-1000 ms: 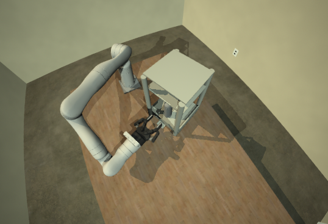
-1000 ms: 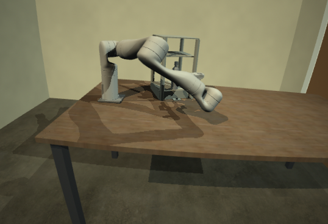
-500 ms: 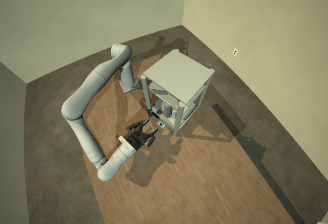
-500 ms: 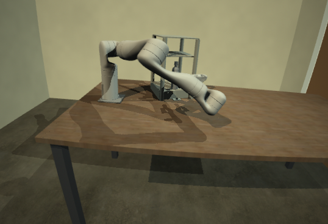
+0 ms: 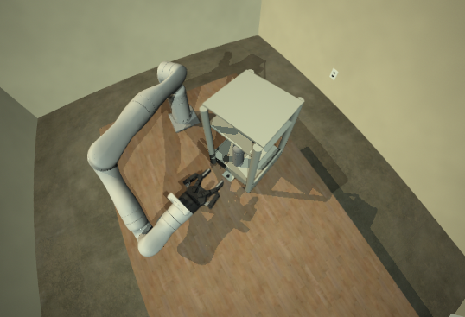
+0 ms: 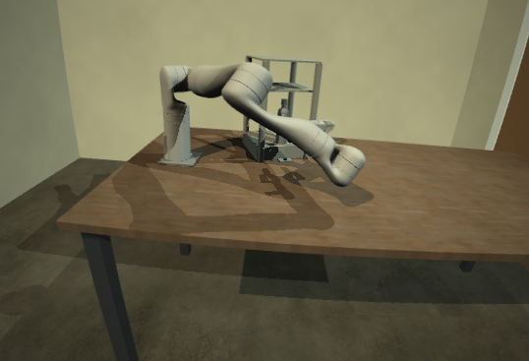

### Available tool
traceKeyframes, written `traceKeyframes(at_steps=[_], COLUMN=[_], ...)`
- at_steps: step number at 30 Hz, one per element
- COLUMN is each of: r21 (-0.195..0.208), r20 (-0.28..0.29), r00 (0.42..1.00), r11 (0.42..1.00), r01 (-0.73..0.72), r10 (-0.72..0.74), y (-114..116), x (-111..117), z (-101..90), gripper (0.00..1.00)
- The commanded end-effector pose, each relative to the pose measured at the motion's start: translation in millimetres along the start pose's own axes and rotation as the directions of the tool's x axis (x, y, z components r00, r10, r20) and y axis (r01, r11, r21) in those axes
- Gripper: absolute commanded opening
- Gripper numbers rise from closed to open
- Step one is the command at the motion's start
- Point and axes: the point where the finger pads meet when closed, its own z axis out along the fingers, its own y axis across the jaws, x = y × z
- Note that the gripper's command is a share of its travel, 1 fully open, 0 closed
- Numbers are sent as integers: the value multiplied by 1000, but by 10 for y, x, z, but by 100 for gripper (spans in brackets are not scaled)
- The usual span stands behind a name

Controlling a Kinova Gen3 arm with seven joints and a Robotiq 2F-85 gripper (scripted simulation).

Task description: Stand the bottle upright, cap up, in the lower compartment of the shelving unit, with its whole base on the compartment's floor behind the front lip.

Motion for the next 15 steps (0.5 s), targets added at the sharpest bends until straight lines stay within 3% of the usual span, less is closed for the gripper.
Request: traceKeyframes(at_steps=[1, 15], r21=[5, 5], r20=[0, 0], r00=[1000, 1000], r11=[1000, 1000], r01=[-7, -7], r10=[7, 7], y=[-4, -5], x=[3, 221], z=[3, 4], gripper=[63, 63])
